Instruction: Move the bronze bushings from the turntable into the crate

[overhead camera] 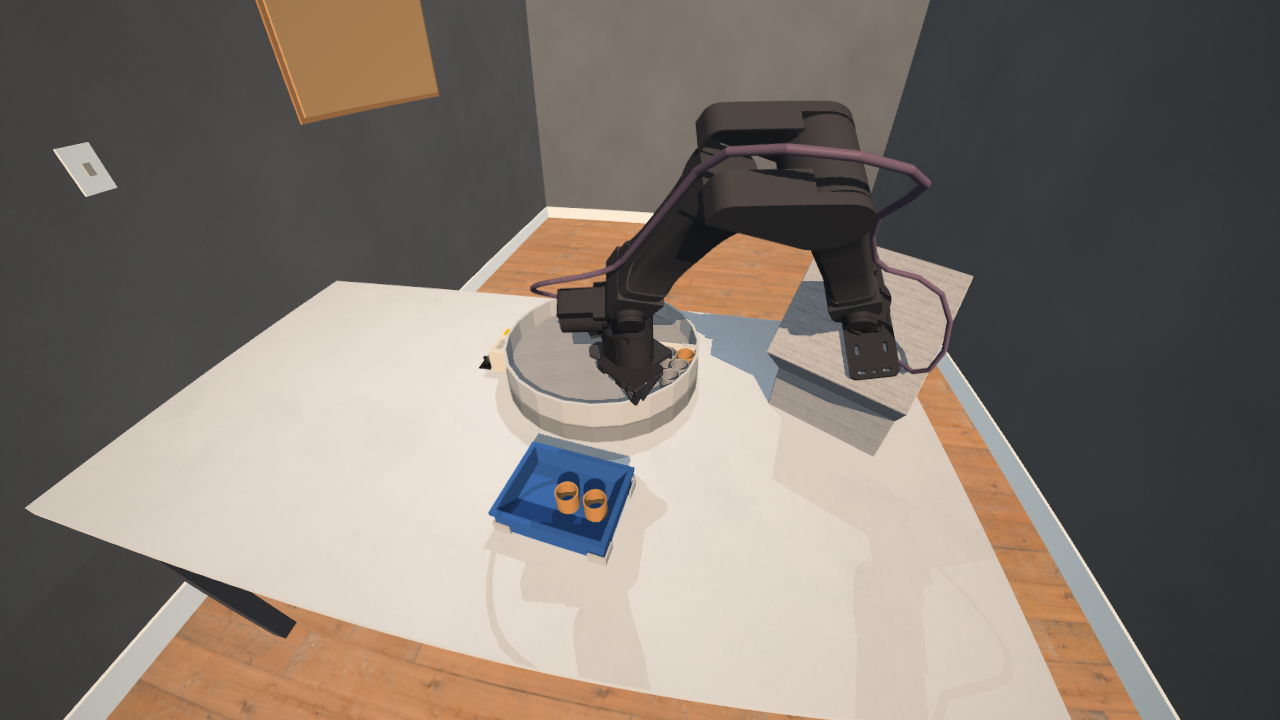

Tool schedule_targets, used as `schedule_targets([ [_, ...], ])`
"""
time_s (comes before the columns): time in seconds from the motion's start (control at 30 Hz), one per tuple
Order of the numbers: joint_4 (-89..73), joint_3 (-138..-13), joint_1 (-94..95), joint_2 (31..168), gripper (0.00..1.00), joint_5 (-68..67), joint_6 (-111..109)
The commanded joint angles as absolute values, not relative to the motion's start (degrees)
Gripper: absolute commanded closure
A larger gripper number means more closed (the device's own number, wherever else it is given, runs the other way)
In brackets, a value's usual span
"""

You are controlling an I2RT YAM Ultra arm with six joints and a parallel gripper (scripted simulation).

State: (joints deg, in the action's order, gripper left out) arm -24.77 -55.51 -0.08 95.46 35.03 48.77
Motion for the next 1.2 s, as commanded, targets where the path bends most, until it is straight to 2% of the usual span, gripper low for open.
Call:
schedule_targets([
  [0.0, -18.39, -49.79, -9.2, 99.67, 0.85, 39.59, 36.22],
  [0.17, -13.98, -50.79, -22.67, 112.23, 0.85, 42.83, 20.63],
  [0.33, -16.14, -55.43, -27.12, 120.74, 0.85, 45.52, 13.34],
  [1.17, -19.24, -57.73, -27.02, 120.97, 0.85, 46.16, 11.05],
])
